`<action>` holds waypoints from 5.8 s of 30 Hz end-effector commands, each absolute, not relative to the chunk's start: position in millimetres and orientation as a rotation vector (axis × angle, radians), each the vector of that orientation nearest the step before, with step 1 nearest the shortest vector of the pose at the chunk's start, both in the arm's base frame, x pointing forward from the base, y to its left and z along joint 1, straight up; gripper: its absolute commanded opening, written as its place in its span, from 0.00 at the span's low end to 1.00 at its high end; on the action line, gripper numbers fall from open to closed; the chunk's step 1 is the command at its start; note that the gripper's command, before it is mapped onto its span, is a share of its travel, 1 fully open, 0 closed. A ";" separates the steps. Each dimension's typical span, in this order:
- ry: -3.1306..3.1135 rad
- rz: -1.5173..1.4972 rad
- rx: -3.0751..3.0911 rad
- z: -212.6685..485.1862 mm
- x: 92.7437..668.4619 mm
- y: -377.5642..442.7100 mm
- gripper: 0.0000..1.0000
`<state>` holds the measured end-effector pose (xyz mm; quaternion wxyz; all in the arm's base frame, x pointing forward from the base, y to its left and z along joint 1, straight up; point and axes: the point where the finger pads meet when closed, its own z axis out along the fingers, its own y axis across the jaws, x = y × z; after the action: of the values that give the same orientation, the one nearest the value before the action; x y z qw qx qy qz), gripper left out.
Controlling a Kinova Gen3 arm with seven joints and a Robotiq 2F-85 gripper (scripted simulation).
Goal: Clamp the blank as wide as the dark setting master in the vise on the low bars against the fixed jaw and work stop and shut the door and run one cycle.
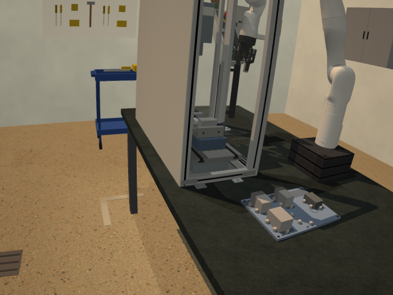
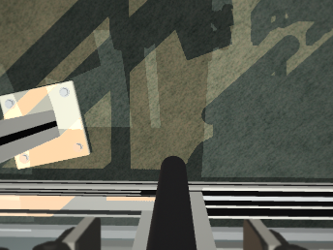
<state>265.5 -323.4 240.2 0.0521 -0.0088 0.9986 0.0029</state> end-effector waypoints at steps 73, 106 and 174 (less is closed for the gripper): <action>3.036 0.007 -0.027 240.8 283.0 -319.4 0.39; 3.036 0.008 -0.027 241.0 282.0 -265.6 0.39; 3.036 0.009 -0.027 241.6 279.4 -106.1 0.39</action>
<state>279.1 -114.1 241.2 0.0521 -0.0087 0.9986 0.0028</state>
